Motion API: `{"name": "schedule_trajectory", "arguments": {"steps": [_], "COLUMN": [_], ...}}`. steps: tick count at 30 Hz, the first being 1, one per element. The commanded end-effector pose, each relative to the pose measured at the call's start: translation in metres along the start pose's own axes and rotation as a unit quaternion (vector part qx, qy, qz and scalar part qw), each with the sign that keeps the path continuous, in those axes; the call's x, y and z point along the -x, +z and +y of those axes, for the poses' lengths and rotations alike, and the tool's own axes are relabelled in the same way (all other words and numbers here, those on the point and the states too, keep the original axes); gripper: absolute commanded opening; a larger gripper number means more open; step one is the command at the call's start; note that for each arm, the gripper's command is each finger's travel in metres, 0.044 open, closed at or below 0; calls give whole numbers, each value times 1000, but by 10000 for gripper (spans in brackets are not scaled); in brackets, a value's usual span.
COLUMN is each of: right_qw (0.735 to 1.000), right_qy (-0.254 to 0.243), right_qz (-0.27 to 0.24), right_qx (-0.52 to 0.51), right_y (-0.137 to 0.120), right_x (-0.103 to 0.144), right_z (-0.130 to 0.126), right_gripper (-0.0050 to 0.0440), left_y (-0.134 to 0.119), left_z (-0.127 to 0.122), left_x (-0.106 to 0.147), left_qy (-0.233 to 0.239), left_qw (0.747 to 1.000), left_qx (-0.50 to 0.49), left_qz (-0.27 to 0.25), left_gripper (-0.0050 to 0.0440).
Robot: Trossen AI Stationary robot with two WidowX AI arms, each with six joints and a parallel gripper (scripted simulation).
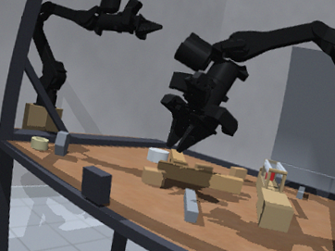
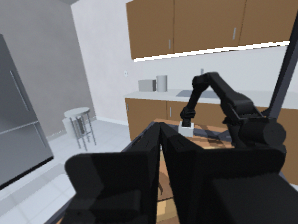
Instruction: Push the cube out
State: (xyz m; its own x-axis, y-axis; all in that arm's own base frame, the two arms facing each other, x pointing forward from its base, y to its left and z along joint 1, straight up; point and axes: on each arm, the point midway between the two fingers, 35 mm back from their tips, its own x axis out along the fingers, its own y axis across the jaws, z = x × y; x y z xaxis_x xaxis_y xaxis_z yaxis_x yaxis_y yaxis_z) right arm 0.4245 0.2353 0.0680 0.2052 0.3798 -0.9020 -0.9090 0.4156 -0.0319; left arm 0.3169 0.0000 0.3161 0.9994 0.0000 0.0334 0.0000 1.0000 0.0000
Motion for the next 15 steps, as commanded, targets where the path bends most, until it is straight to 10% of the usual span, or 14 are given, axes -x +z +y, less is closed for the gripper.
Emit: {"name": "schedule_trajectory", "arguments": {"steps": [1,15], "right_qw": [994,913], "right_qy": [7,78], "right_qz": [47,162], "right_qx": [101,367], "right_y": [5,-9], "right_x": [-7,-33], "right_z": [12,59], "right_gripper": [150,150], "left_y": [7,7], "left_z": [0,0], "left_x": [1,1], "left_qy": [0,0], "left_qw": [1000,1000], "left_qx": [0,0], "left_qz": [-8,-8], "left_gripper": [0,0]}}
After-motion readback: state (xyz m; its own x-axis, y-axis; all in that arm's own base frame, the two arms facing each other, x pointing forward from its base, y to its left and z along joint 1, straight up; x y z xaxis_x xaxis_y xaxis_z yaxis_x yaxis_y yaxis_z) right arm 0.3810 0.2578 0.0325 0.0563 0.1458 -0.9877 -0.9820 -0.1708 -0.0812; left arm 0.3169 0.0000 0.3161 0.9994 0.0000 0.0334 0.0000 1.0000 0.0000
